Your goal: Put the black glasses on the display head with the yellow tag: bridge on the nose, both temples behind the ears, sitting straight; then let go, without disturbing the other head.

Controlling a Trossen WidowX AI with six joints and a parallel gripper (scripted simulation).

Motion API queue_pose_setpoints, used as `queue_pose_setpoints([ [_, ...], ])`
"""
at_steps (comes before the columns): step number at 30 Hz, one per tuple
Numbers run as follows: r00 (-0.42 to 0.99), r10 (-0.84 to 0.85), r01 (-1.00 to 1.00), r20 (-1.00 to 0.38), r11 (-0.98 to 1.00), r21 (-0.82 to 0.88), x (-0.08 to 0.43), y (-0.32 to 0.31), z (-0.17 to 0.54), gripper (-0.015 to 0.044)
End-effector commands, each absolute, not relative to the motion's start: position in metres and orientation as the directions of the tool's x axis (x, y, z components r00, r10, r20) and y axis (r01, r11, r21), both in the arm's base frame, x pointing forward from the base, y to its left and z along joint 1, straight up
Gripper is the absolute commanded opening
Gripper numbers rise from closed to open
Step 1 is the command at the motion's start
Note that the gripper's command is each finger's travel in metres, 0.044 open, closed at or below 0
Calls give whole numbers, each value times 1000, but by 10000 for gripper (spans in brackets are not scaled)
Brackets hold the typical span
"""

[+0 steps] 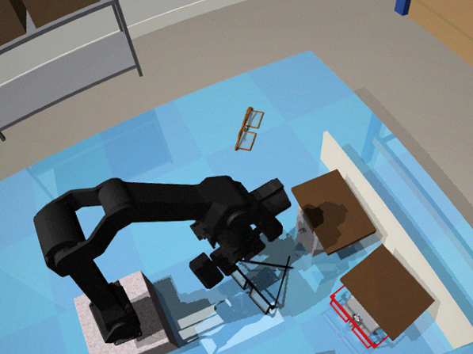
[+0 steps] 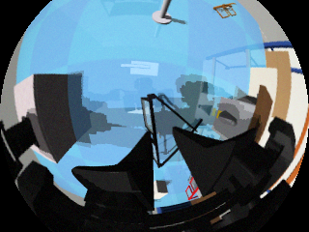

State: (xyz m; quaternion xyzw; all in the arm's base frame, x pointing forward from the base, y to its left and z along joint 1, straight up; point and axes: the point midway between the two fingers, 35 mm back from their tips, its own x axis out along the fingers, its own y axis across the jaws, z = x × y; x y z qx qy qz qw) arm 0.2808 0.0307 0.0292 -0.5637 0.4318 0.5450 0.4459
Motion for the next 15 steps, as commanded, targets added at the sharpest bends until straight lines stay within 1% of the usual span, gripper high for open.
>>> queue_pose_setpoints([
  [1, 29, 4, -974, -1000, -224, -29, 280, 31, 29, 120],
  [15, 29, 4, -974, -1000, -224, -29, 280, 31, 9, 120],
])
